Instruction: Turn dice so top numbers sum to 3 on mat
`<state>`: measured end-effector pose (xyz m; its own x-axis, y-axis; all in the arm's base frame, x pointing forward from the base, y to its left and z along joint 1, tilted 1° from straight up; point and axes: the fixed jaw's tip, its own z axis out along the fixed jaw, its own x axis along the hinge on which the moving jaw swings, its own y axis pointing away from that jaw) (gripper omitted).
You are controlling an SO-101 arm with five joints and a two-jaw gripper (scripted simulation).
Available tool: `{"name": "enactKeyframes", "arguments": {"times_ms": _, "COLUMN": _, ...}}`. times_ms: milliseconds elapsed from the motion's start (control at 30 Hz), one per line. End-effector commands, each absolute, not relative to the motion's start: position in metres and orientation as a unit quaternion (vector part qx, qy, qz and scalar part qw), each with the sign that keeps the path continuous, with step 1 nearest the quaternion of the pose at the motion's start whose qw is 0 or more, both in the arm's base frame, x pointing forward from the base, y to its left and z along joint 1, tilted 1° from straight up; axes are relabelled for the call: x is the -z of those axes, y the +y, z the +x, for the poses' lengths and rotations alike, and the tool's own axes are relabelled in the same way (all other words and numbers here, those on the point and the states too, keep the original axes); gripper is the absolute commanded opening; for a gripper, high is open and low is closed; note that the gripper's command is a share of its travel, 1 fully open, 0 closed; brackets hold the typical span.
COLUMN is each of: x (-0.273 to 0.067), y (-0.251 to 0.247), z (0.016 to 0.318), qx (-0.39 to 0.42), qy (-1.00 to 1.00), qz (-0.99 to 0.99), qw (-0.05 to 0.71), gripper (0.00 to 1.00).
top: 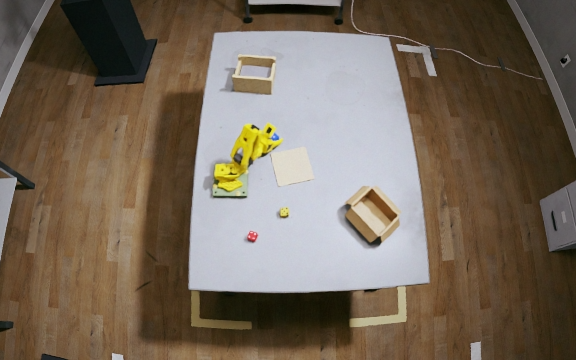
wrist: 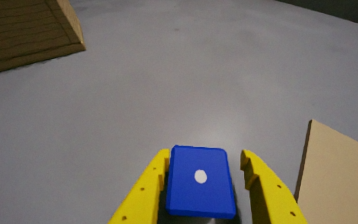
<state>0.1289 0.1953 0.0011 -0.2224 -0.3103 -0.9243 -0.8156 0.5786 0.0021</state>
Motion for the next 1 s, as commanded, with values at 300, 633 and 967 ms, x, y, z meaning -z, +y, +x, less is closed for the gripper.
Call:
{"name": "enactKeyframes", "arguments": {"times_ms": 300, "x": -0.001, "y": 0.195, "z": 0.13, "qx": -0.254, "qy": 0.737, "qz": -0.381, "qw": 0.497, "gripper": 0.36}}
{"name": "enactKeyframes", "arguments": {"times_ms": 633, "x": -0.004, "y": 0.196, "z": 0.131, "qx": -0.254, "qy": 0.737, "qz": -0.381, "qw": 0.497, "gripper": 0.36}}
{"name": "enactKeyframes", "arguments": {"times_ms": 967, "x": -0.027, "y": 0.2, "z": 0.133, "qx": -0.254, "qy": 0.737, "qz": -0.382, "qw": 0.497, "gripper": 0.36}}
